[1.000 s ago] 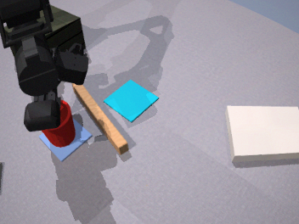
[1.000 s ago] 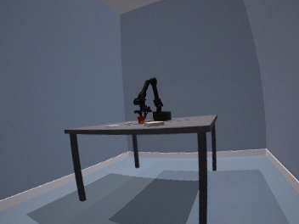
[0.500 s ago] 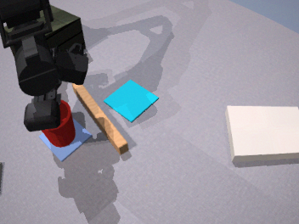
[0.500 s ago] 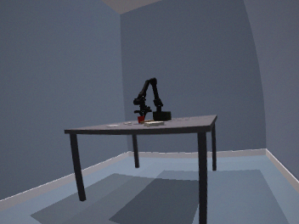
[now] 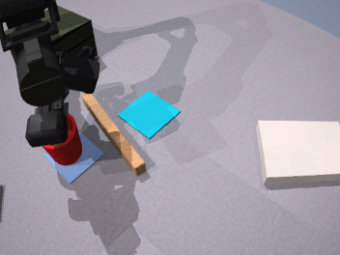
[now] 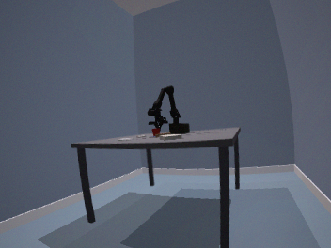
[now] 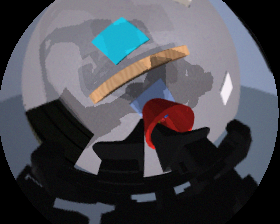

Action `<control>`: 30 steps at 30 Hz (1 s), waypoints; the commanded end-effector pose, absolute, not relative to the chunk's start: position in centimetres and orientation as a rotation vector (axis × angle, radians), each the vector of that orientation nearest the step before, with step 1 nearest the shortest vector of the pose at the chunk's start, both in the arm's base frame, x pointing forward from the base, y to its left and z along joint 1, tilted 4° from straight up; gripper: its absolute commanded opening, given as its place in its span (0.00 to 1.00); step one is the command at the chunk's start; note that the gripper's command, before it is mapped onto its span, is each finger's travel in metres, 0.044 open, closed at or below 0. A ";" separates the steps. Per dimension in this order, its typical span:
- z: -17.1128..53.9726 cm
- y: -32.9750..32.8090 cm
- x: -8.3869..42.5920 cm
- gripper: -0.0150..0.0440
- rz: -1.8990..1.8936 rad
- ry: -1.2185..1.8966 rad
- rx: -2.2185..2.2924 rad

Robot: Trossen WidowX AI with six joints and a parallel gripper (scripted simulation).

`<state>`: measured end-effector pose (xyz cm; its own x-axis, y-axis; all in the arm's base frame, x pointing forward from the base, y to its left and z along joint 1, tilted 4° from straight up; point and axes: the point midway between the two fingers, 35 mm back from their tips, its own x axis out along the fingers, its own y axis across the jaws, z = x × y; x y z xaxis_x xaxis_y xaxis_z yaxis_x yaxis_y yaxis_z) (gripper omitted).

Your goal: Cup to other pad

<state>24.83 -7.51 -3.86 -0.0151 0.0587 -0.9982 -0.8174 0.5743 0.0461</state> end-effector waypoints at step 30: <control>0.7 -7.8 24.6 0.25 0.788 1.424 -0.695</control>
